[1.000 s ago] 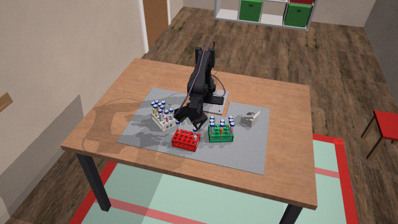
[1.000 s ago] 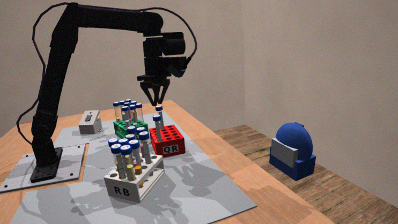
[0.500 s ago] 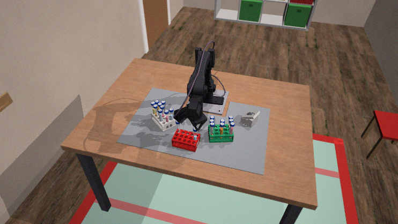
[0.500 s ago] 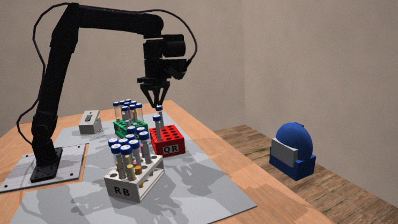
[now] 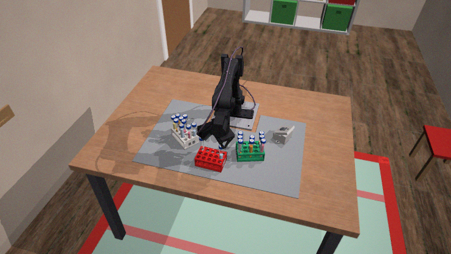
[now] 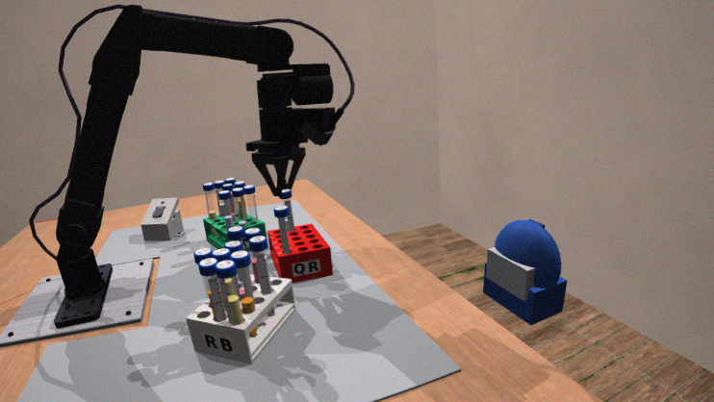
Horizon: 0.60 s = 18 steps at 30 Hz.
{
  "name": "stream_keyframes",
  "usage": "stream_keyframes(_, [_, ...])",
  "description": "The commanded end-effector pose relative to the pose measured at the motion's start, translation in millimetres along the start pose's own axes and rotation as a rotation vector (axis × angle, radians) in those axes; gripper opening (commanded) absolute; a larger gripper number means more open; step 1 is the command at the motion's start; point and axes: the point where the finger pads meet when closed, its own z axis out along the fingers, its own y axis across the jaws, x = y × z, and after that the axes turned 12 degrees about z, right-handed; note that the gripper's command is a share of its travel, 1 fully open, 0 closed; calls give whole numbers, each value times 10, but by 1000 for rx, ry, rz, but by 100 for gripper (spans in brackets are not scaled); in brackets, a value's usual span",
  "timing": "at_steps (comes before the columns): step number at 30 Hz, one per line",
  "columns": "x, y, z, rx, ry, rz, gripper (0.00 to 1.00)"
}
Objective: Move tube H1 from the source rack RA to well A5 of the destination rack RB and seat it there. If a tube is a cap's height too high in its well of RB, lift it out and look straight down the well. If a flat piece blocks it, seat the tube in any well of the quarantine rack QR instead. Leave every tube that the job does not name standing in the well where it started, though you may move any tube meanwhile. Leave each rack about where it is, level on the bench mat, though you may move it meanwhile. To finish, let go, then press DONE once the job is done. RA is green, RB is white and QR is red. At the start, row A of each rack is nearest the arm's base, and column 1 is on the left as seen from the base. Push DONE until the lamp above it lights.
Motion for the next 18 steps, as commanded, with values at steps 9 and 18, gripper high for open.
stream_keyframes(9, [23, 32, -56, -36, -26, -5, 30])
stream_keyframes(18, [-14, 111, -156, -70, -43, -6, 0])
